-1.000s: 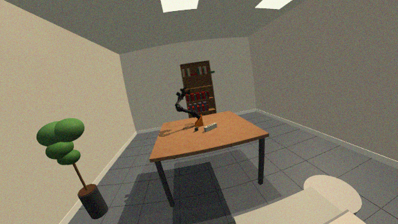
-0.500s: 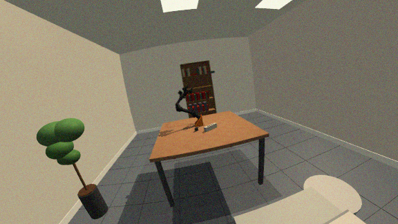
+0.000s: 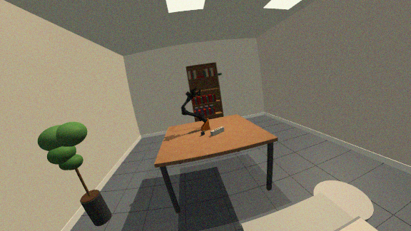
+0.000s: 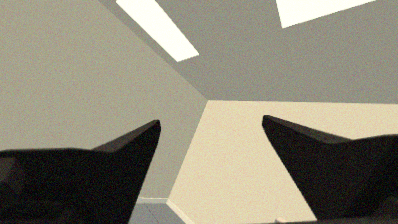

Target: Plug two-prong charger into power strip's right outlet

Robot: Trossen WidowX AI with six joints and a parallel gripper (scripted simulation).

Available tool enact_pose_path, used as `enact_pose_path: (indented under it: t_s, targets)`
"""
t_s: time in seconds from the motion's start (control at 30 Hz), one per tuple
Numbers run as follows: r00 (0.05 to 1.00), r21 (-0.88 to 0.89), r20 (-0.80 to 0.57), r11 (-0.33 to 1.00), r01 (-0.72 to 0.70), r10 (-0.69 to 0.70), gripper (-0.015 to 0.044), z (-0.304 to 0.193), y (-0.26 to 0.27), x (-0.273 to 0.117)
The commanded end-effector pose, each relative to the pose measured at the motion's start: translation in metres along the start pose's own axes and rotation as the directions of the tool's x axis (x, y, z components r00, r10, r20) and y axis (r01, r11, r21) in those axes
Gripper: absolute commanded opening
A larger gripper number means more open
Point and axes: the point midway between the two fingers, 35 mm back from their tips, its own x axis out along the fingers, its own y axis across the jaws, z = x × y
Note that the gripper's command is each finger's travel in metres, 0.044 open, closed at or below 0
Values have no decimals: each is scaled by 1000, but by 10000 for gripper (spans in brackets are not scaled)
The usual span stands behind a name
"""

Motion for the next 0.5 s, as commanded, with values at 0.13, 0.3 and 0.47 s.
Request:
enact_pose_path:
  t_s: [0.13, 0.3, 0.47]
  targets:
    - [995, 11, -93, 1000, 24, -23, 440, -24, 1, 27]
    - [988, 20, -148, 999, 41, -38, 440, -39, -1, 42]
    - [977, 30, -204, 998, 60, -52, 440, -56, -3, 56]
